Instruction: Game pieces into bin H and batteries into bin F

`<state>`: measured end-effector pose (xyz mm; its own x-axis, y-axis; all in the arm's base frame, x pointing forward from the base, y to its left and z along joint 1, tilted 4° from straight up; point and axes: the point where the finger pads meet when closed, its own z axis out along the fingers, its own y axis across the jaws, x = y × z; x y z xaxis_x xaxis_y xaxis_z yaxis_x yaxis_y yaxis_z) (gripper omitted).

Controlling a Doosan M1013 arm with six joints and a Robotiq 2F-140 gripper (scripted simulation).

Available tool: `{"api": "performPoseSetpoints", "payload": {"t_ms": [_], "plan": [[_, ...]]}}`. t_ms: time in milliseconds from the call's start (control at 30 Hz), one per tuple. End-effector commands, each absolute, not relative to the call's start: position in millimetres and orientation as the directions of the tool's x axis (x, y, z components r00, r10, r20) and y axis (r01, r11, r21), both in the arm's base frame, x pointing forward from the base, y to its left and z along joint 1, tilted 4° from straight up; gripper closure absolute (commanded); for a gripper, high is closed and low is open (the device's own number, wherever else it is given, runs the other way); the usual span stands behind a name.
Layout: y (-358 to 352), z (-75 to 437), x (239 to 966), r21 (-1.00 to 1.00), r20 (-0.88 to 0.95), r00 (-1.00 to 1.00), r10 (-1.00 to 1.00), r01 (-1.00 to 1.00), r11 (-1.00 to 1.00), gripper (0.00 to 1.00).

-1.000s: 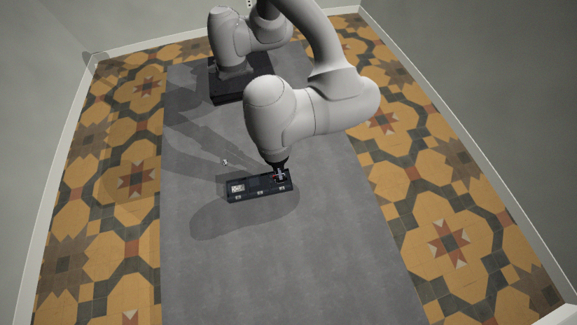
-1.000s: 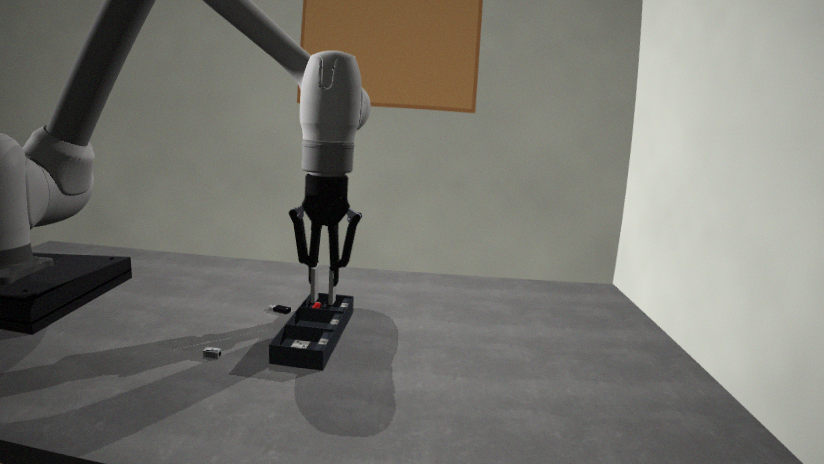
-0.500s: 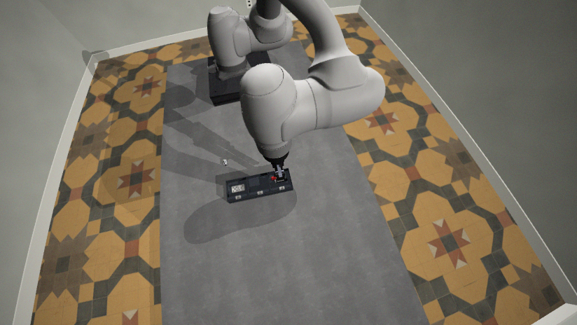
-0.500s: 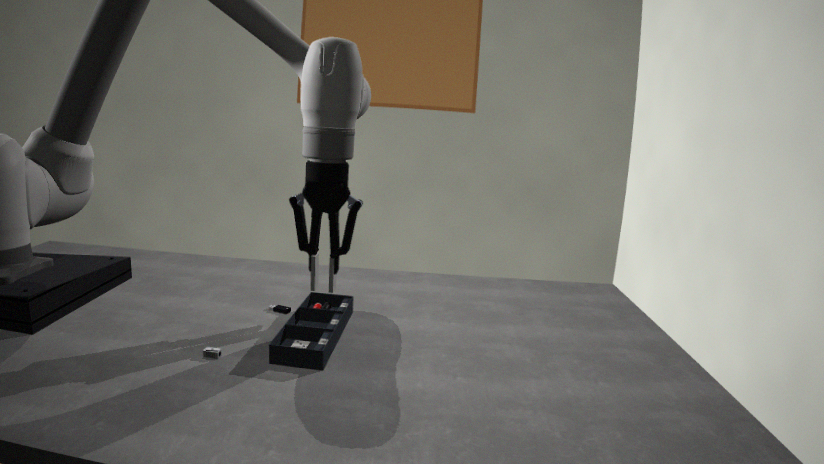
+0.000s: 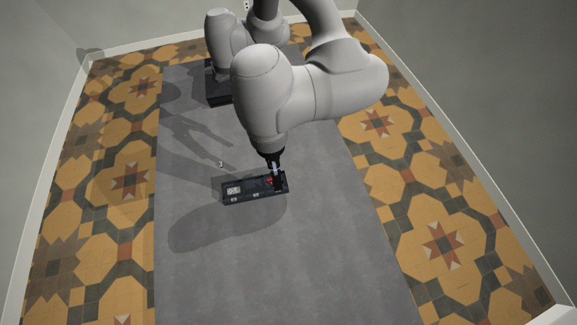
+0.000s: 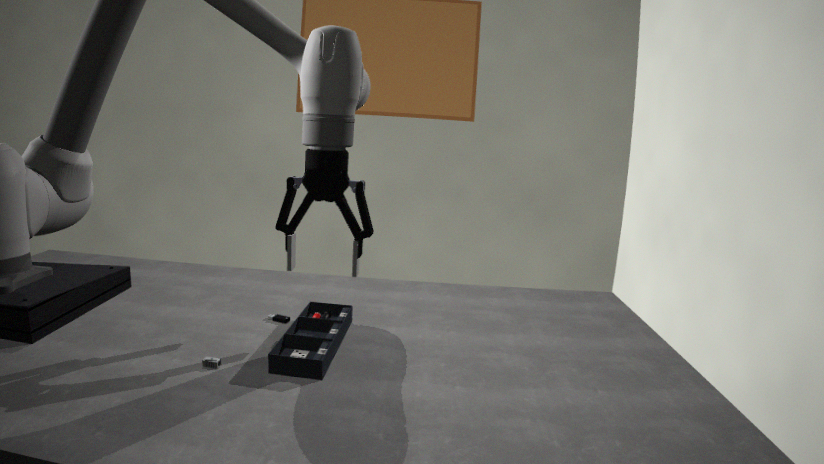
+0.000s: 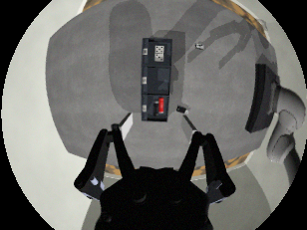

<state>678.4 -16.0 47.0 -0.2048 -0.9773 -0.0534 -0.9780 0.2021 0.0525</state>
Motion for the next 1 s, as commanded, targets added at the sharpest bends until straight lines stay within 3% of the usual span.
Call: {"api": "performPoseSetpoints", "payload": {"t_ms": [0, 967], "plan": [[-16.6, 57.1, 678.8, 0.053, -0.054, -0.205, -0.977, -0.978, 0.202, 0.0], [-22.0, 141.5, 682.3, 0.053, -0.054, -0.205, -0.977, -0.978, 0.202, 0.0]]}}
